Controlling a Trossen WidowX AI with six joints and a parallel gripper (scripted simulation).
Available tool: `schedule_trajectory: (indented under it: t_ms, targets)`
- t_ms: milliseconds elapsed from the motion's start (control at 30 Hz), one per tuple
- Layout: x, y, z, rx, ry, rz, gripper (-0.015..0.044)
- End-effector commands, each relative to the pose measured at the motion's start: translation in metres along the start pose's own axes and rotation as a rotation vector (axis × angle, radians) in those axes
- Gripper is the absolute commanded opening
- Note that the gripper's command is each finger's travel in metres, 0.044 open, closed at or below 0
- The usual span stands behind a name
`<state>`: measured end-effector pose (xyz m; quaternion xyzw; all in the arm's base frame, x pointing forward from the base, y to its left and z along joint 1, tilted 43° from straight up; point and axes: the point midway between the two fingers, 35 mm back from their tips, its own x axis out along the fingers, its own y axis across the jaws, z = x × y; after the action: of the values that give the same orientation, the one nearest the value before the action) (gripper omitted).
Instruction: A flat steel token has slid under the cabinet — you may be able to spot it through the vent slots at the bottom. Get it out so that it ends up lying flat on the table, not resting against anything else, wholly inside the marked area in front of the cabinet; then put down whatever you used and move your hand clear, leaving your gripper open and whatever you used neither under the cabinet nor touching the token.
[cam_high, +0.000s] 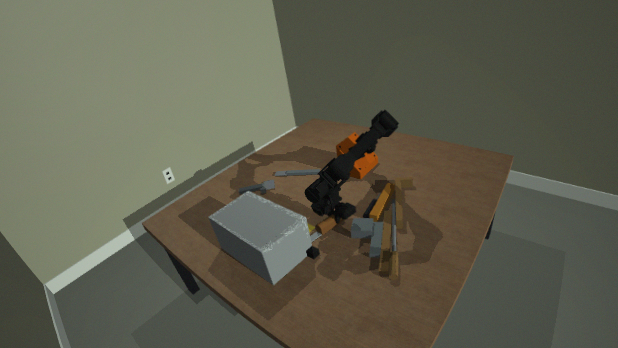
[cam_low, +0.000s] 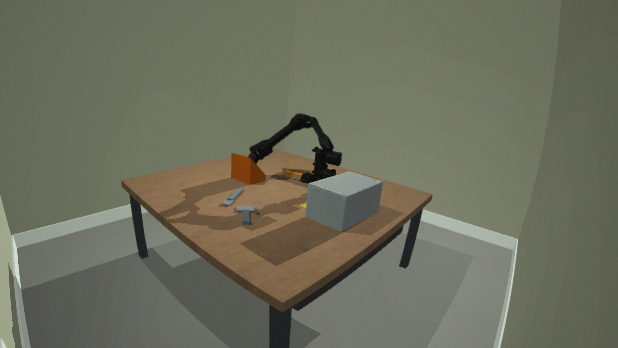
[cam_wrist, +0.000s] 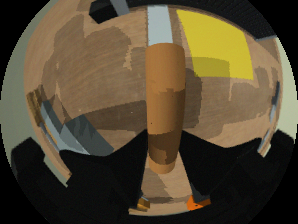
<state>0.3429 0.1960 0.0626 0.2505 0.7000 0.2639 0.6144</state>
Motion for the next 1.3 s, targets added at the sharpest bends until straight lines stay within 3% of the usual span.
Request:
schedule_trajectory:
  t_ms: [0,1267]
  targets:
    - [0.000,0.001,0.005,-0.006,-0.003,0.002,0.0000]
    - [0.001,-0.035,0.016,-0.006,-0.003,0.000,0.0000]
